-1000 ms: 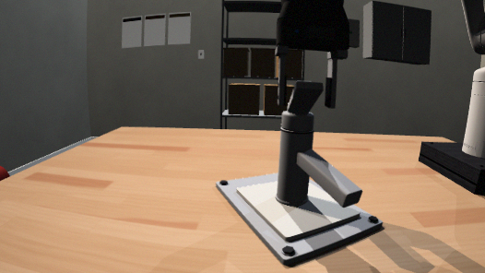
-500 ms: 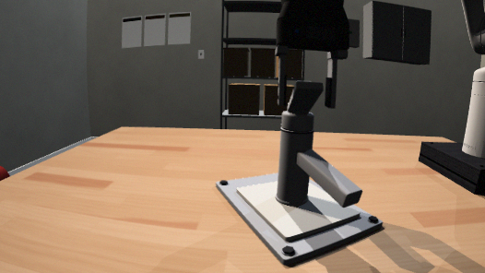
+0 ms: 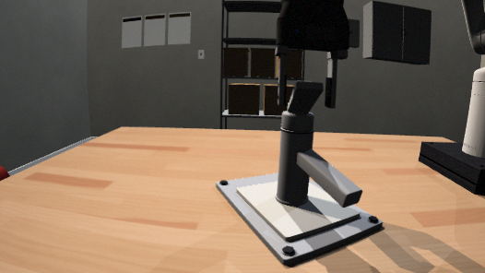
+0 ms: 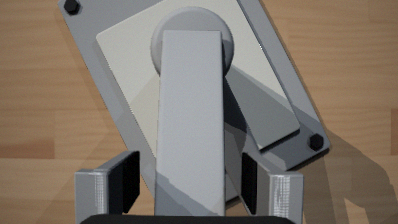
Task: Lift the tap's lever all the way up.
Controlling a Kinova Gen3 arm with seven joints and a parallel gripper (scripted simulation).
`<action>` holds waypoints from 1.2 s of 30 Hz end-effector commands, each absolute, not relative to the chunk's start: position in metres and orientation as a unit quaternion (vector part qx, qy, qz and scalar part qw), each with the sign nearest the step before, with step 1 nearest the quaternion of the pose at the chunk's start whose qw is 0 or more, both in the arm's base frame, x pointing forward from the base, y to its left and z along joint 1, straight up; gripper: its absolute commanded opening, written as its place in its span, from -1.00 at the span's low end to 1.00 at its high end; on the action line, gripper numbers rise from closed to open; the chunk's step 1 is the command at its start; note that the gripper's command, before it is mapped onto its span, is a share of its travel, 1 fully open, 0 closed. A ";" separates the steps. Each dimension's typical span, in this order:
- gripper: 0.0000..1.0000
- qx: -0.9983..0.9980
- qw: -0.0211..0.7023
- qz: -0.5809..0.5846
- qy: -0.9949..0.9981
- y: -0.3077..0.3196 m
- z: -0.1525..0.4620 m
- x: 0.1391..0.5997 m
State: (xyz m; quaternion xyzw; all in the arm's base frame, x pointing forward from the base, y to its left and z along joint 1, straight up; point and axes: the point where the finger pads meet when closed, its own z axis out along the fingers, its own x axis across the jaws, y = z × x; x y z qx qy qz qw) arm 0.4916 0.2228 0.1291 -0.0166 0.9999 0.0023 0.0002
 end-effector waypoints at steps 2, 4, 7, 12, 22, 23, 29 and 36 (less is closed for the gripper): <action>1.00 -0.017 0.001 0.003 1.000 0.223 0.130 0.492; 1.00 -0.017 0.001 0.003 1.000 0.223 0.130 0.492; 1.00 -0.017 0.001 0.003 1.000 0.223 0.130 0.492; 1.00 -0.017 0.001 0.003 1.000 0.223 0.130 0.492; 1.00 -0.017 0.001 0.003 1.000 0.223 0.134 0.492; 1.00 -0.017 0.001 0.003 1.000 0.223 0.136 0.492; 1.00 -0.017 0.001 0.003 1.000 0.223 0.148 0.492; 1.00 -0.017 0.001 0.003 1.000 0.223 0.162 0.492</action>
